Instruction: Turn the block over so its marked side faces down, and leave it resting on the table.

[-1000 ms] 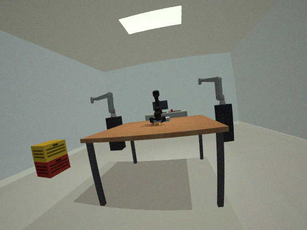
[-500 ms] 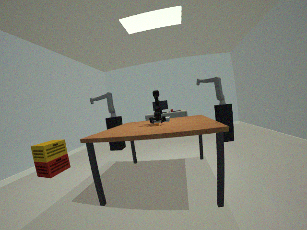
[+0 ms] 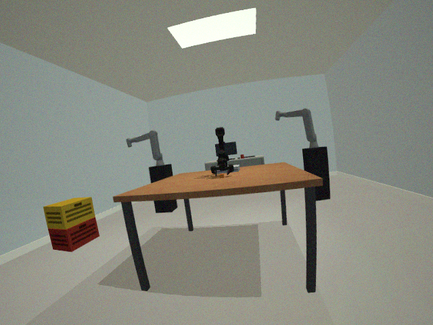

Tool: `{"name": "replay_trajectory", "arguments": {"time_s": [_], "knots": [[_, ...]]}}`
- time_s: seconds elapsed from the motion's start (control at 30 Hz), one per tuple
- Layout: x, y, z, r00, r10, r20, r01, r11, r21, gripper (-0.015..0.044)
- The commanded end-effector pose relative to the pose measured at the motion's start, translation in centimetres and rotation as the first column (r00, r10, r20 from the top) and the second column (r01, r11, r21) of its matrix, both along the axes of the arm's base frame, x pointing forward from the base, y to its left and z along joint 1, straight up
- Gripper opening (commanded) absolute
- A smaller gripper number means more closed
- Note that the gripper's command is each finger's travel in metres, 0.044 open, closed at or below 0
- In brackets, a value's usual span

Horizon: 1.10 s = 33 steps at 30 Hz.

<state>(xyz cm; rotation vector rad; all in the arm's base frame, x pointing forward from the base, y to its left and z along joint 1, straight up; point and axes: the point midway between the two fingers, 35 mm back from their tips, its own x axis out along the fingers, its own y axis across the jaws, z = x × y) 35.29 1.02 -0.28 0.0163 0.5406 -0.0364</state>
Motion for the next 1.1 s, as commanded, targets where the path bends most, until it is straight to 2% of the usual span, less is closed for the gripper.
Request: {"name": "replay_trajectory", "arguments": {"time_s": [0.0, 0.17, 0.33, 0.83, 1.07], "knots": [[0.9, 0.1, 0.9, 0.997, 0.006, -0.076, -0.006, 1.0, 0.0, 0.044], [0.5, 0.1, 3.1, 0.971, 0.008, -0.237, -0.007, 1.0, 0.006, 0.044], [-1.8, 0.0, 6.4, 0.922, 0.007, -0.388, -0.001, 1.0, 0.016, 0.044], [-2.2, 0.0, 6.9, 0.911, 0.007, -0.412, 0.0, 1.0, 0.017, 0.044], [0.0, 0.0, 7.8, 0.804, 0.012, -0.595, 0.0, 1.0, 0.021, 0.044]]}}
